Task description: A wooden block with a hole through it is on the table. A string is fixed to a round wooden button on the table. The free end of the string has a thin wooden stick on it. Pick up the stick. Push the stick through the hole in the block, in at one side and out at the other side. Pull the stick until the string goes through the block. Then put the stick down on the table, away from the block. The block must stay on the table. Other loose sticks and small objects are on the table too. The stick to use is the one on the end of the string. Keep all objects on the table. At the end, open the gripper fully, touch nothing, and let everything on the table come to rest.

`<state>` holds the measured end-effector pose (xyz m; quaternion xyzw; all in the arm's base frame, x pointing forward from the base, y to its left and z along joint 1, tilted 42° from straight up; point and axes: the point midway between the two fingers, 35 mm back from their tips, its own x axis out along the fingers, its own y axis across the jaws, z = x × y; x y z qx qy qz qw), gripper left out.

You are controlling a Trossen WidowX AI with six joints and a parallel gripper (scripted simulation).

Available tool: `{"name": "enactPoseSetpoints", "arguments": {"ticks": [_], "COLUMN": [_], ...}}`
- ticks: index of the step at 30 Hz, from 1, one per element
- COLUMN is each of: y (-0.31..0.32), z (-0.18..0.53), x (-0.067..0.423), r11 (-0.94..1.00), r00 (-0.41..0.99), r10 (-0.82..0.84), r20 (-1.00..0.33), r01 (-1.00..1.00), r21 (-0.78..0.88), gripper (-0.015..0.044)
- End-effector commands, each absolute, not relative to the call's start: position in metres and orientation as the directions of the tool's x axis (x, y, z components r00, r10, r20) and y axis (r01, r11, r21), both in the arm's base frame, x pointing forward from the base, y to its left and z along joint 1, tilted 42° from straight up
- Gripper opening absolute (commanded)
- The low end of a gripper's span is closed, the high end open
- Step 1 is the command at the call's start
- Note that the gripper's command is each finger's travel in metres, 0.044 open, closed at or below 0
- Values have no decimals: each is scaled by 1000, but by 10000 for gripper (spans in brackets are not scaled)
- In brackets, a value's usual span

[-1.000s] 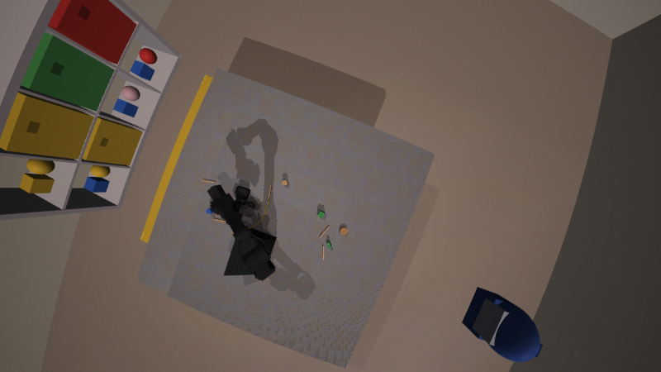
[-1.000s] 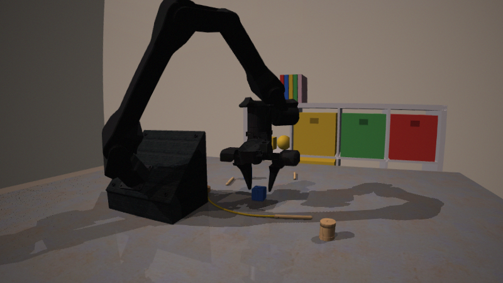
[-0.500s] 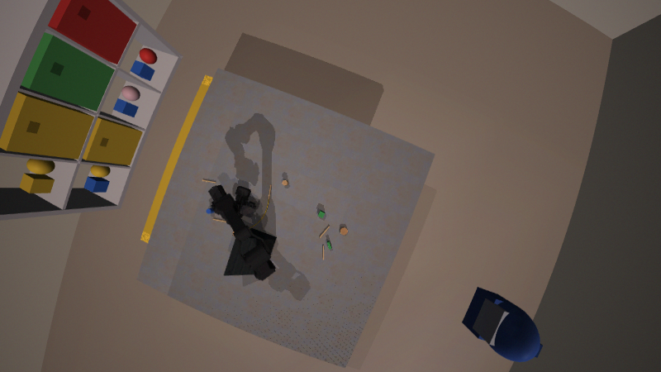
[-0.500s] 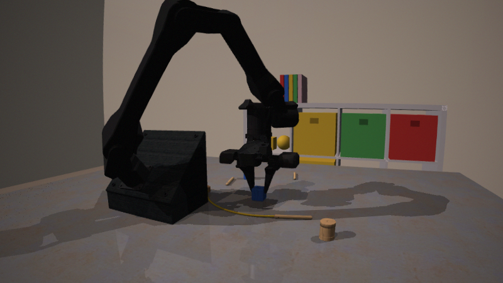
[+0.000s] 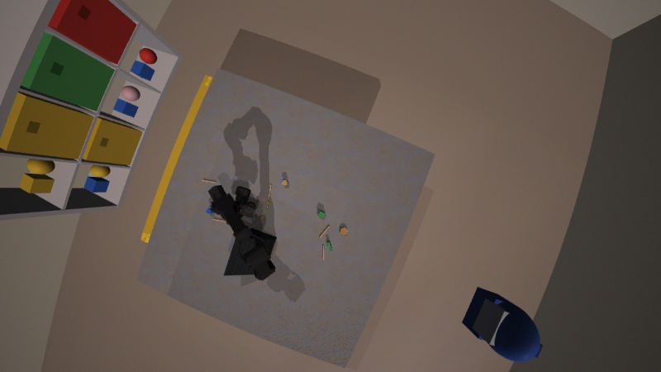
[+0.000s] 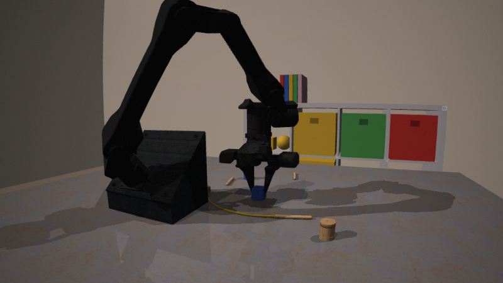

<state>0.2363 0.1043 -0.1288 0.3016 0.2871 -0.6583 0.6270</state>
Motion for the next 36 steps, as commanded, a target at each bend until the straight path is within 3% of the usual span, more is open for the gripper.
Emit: {"name": "enactPoseSetpoints", "arguments": {"ticks": [1, 22, 36], "y": [107, 113, 99], "z": [-127, -118, -114], "x": [237, 237, 236], "r11": [-51, -52, -61], "r00": [-31, -33, -37], "r10": [-651, -646, -435], "r20": [-759, -762, -900], "r01": [999, 999, 998], "r21": [3, 1, -12], "gripper": [0, 0, 0]}}
